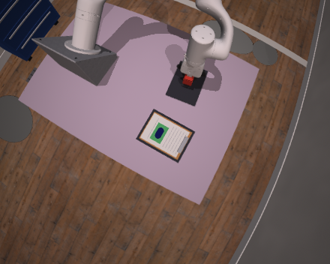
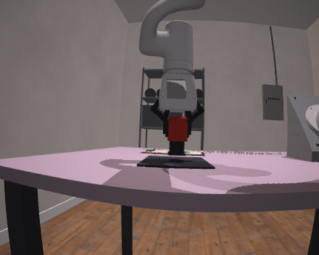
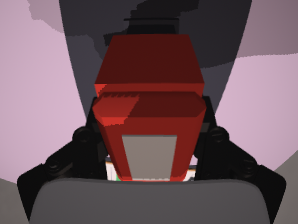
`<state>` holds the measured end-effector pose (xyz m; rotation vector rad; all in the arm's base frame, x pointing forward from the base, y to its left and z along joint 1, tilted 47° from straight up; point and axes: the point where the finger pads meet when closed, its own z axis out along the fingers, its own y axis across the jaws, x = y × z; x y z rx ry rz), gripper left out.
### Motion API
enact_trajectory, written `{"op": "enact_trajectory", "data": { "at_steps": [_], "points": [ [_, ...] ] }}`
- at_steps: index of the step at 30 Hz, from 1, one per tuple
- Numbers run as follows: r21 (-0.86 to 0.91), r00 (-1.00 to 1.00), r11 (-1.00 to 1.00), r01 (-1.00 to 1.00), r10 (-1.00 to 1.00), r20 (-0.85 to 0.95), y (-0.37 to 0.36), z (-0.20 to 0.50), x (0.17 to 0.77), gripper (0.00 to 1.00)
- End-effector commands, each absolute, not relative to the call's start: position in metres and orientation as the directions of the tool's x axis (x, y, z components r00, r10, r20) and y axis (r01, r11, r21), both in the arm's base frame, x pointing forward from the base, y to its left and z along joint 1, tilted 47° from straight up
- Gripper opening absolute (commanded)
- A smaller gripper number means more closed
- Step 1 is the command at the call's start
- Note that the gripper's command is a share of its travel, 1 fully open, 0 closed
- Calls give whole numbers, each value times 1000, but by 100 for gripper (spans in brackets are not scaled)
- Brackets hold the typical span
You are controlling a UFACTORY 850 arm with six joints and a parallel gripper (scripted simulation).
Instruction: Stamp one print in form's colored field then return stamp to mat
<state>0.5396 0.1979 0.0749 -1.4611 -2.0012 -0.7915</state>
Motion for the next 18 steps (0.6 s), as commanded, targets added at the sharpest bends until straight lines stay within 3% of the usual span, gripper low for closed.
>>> {"op": "enact_trajectory", "data": {
  "at_steps": [1, 17, 18],
  "points": [
    [148, -272, 241, 959, 646, 713, 205, 68, 540, 29],
    [148, -272, 241, 959, 646, 713, 209, 64, 540, 29],
    [148, -272, 241, 959, 646, 713, 209, 64, 540, 89]
  ]
}}
